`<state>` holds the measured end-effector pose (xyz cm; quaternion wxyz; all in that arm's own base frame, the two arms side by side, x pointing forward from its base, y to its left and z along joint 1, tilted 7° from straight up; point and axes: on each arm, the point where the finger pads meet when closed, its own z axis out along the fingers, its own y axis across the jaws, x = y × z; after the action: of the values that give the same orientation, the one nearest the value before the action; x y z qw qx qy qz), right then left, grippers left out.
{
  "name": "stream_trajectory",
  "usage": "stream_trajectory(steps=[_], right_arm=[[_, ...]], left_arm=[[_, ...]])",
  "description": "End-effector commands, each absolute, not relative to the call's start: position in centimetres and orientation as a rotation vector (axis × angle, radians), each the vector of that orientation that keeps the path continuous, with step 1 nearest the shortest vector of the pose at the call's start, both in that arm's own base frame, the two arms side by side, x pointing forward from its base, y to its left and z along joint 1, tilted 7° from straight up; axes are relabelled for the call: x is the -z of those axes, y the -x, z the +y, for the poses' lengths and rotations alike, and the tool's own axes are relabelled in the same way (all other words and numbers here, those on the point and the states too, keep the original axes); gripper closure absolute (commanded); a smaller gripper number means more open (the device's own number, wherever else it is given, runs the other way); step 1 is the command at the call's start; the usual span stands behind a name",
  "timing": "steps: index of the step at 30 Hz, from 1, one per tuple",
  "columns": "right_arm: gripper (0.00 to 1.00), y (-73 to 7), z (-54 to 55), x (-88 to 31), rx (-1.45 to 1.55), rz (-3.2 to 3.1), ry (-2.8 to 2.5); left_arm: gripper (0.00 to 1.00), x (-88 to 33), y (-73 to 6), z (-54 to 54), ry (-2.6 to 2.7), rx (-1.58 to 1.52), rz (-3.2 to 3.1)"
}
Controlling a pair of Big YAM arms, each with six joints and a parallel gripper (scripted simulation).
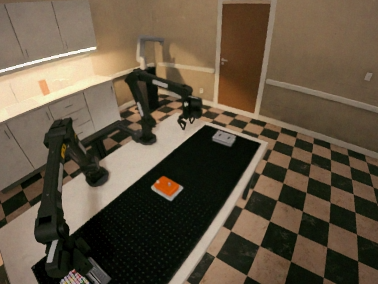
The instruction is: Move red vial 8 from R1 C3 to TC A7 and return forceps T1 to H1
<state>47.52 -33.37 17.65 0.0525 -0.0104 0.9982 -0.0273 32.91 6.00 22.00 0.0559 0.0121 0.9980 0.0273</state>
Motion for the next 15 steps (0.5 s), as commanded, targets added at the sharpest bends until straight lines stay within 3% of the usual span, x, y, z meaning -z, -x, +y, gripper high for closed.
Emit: stream_trajectory(steps=[1, 15], right_arm=[[0.92, -48.3, -33.9, -19.3, 0.113, 3.004, 0.032], [0.92, -47.7, -39.3, -19.6, 0.144, 3.001, 0.473]], left_arm=[[0.0, -23.9, -34.7, 6.3, -0.052, -0.09, 2.996], [0.0, -23.9, -34.7, 6.3, -0.052, -0.09, 2.996]])
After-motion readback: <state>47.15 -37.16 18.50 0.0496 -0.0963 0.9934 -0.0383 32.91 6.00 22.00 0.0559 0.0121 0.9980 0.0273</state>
